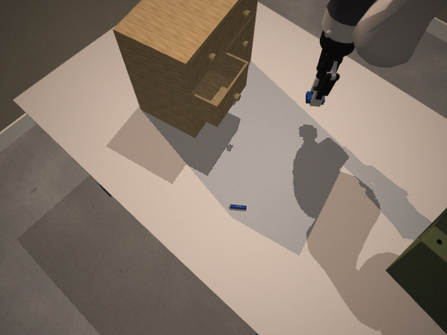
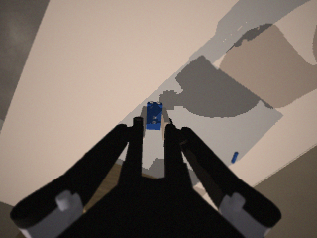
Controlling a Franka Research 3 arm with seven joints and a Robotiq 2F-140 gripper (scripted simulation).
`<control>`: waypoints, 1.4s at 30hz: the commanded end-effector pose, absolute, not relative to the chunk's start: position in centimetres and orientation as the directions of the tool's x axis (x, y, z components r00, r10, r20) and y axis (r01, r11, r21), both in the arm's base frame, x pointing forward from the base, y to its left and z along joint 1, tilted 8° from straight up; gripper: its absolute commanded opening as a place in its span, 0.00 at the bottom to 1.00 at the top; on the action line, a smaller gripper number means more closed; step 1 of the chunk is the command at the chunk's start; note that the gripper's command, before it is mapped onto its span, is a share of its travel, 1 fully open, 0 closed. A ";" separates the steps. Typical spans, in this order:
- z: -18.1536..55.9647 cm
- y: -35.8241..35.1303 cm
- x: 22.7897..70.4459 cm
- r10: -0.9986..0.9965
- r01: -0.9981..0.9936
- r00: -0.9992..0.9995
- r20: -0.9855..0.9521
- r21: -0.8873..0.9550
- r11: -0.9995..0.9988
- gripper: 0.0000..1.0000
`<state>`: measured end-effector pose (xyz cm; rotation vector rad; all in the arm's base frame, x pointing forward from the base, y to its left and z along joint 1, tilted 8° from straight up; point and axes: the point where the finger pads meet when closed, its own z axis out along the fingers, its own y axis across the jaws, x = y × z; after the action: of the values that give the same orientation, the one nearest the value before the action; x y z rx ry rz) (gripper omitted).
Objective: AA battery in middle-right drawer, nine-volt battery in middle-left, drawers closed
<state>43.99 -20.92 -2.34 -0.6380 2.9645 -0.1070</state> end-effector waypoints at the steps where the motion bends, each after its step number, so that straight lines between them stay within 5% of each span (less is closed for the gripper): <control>1: -2.3 -21.0 44.0 -0.366 -0.359 -0.925 -0.098 -0.089 0.929 0.14; 42: -2.2 -16.5 46.0 -0.199 -0.192 -0.973 -0.113 -0.071 0.979 0.14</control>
<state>45.91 -16.45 -2.24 -0.3736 3.0033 -0.0933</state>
